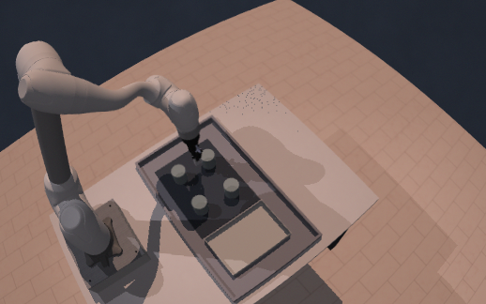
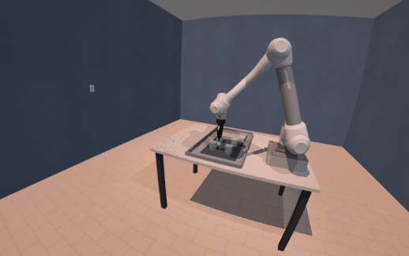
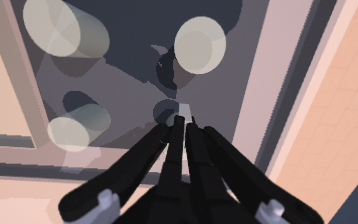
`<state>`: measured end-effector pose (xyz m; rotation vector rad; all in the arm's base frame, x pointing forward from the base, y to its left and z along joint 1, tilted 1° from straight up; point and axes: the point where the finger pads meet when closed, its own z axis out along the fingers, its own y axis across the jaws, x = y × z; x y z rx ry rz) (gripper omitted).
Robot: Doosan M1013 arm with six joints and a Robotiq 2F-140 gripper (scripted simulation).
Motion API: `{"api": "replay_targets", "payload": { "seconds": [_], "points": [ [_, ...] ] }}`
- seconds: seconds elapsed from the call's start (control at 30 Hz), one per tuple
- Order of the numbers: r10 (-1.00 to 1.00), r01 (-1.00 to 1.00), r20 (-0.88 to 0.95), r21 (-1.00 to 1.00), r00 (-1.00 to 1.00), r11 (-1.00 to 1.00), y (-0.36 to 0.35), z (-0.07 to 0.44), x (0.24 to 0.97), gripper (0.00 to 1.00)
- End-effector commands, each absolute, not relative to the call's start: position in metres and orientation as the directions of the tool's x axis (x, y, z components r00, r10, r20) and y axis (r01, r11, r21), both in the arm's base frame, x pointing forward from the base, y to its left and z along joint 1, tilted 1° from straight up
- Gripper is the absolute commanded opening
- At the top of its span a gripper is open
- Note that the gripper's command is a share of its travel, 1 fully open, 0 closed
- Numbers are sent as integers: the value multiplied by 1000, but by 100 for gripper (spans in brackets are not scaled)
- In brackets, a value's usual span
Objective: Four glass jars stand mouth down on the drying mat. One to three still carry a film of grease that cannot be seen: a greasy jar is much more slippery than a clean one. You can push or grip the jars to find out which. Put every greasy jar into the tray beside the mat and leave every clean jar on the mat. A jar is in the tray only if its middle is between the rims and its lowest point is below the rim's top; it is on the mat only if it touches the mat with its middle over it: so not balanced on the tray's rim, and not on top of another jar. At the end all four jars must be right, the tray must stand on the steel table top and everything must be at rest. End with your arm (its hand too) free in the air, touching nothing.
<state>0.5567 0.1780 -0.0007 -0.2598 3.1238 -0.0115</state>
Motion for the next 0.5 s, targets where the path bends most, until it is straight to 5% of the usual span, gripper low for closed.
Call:
{"api": "replay_targets", "payload": {
  "seconds": [0.0,0.47],
  "points": [
    [-165,-165,-6,-8,-986,986,178,-1,557,0],
    [-165,-165,-6,-8,-986,986,178,-1,559,0]
  ]
}}
